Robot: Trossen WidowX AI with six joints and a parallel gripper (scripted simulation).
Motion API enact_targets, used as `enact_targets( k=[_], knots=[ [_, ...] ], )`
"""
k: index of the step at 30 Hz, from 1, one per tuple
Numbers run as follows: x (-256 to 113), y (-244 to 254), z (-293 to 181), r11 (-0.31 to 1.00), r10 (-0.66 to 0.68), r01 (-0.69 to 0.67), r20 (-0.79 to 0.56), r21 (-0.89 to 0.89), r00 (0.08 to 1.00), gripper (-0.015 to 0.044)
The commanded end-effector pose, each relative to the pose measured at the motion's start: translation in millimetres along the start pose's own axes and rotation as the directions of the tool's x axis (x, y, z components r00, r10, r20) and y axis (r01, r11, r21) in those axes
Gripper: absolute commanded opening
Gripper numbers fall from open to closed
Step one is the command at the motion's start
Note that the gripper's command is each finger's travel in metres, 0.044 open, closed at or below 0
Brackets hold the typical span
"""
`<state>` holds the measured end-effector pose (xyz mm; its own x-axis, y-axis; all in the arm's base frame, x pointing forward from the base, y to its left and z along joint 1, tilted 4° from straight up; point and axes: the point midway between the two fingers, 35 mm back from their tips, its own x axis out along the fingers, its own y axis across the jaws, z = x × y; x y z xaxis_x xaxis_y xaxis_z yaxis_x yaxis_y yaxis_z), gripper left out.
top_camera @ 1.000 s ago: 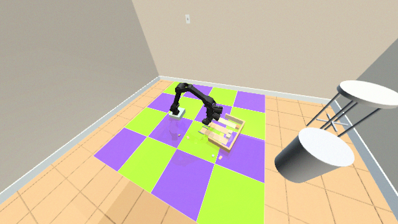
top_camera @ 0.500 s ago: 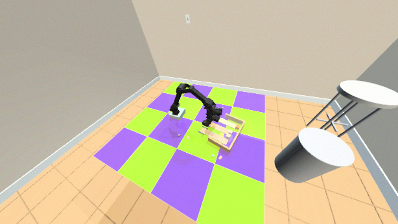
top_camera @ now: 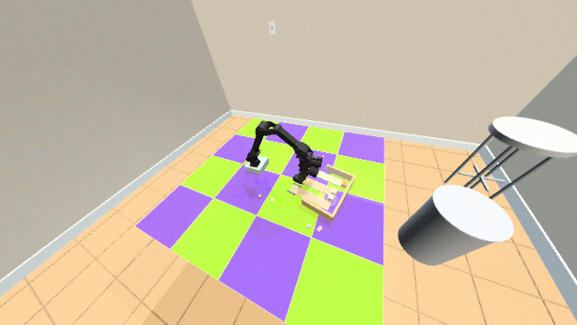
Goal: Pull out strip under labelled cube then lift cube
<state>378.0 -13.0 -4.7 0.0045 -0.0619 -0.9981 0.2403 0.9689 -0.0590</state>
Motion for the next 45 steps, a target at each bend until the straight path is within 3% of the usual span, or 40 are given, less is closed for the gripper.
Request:
enact_targets(
  k=[1,45],
  knots=[
    [0.4,0.7,-0.2,1.000,0.003,-0.003,0.000,0.004,1.000,0.0000],
    [4.2,1.0,-7.8,1.000,0.003,-0.003,-0.001,0.003,1.000,0.0000]
  ],
)
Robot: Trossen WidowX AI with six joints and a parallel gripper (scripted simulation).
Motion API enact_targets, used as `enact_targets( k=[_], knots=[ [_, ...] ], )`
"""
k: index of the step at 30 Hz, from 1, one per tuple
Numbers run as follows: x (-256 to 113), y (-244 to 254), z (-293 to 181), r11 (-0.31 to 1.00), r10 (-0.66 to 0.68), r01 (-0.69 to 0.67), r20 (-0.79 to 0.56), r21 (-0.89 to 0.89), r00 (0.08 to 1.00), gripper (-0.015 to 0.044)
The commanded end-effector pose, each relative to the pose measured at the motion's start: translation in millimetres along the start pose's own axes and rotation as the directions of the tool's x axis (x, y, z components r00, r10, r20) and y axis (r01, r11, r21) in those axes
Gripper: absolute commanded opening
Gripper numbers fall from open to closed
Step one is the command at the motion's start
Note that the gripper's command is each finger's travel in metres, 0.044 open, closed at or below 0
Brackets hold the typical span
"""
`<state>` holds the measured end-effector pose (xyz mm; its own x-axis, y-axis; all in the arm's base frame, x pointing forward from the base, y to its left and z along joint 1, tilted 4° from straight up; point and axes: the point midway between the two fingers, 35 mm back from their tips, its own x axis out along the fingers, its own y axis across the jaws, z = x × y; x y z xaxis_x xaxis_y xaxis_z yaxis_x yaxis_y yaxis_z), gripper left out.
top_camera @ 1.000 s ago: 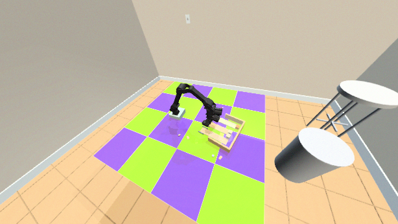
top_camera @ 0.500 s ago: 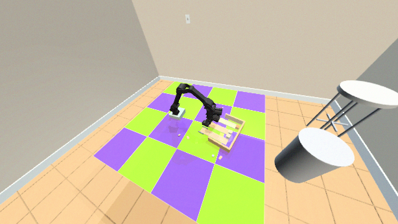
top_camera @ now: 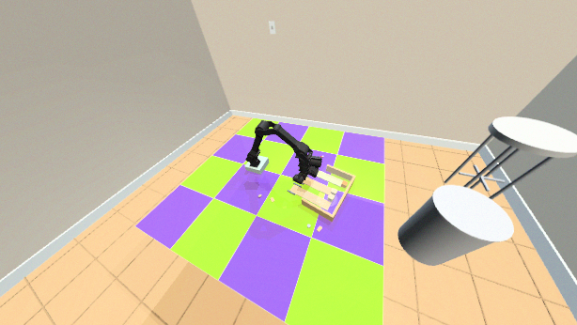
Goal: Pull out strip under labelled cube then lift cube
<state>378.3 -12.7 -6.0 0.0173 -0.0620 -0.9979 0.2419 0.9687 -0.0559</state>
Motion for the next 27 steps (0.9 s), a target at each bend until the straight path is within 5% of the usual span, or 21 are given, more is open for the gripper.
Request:
enact_targets(
  k=[1,27],
  knots=[
    [3,1,-10,1.000,0.000,0.000,-0.014,0.002,1.000,0.0000],
    [4,2,-50,1.000,0.001,-0.001,-0.017,0.002,1.000,0.0000]
  ],
)
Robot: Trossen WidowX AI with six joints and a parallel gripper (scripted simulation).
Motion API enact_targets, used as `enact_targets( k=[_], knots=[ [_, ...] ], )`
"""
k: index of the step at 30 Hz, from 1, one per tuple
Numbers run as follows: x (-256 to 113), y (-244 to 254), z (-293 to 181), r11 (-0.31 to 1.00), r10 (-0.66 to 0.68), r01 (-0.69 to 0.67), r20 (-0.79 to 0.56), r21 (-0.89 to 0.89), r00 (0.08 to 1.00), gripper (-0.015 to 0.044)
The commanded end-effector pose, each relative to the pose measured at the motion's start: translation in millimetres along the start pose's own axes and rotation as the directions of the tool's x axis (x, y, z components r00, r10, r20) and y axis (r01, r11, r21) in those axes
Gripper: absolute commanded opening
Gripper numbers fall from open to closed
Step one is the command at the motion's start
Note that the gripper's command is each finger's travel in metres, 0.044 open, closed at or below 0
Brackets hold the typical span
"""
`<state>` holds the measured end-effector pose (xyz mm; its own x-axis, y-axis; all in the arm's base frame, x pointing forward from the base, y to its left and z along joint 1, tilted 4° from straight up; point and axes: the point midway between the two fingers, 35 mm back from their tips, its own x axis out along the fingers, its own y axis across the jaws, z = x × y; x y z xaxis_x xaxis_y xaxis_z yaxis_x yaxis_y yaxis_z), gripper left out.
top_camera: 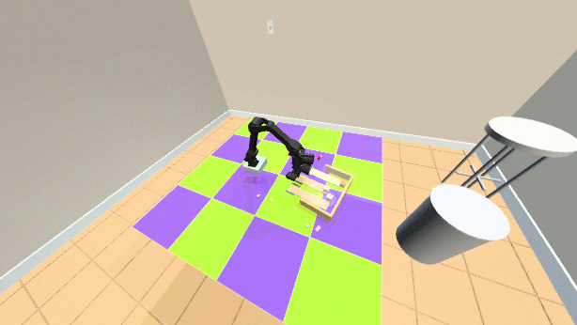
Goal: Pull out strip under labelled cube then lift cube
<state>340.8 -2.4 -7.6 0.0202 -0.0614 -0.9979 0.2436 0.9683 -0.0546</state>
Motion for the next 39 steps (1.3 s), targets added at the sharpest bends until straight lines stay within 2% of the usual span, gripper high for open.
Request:
enact_targets(
  k=[1,39],
  knots=[
    [4,1,-12,1.000,-0.001,0.001,-0.020,0.000,1.000,0.0000],
    [4,3,-70,1.000,0.000,0.000,-0.025,0.000,1.000,0.0000]
  ],
)
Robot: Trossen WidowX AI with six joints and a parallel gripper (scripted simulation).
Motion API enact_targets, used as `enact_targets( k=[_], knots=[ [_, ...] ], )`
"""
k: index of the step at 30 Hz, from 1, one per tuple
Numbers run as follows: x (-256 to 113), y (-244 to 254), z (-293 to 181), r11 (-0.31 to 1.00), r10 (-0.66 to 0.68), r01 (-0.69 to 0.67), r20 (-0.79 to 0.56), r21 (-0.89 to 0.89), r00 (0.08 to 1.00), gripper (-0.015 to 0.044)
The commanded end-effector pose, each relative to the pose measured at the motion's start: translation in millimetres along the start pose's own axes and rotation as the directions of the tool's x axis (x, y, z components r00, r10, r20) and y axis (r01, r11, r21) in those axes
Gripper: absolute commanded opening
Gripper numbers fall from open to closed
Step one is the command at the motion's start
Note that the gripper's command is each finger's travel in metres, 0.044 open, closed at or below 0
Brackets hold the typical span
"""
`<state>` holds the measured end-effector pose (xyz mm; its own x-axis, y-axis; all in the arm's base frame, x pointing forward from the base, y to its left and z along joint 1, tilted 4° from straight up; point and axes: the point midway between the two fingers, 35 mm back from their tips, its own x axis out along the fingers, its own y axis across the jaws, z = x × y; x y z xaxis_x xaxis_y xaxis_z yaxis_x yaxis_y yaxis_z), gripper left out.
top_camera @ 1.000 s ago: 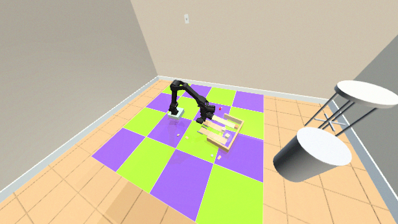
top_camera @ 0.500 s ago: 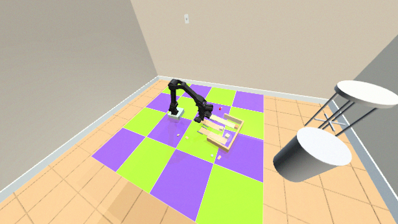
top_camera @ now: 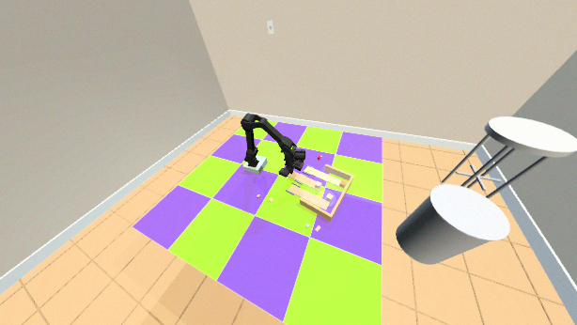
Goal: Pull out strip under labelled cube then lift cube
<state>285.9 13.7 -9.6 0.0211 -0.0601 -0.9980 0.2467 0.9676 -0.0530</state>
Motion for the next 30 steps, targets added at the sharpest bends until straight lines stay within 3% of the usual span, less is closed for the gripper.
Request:
enact_targets(
  k=[1,30],
  knots=[
    [5,0,-14,1.000,-0.002,0.002,-0.025,-0.004,1.000,0.0000],
    [4,2,-58,1.000,-0.002,0.002,-0.029,-0.004,1.000,0.0000]
  ],
)
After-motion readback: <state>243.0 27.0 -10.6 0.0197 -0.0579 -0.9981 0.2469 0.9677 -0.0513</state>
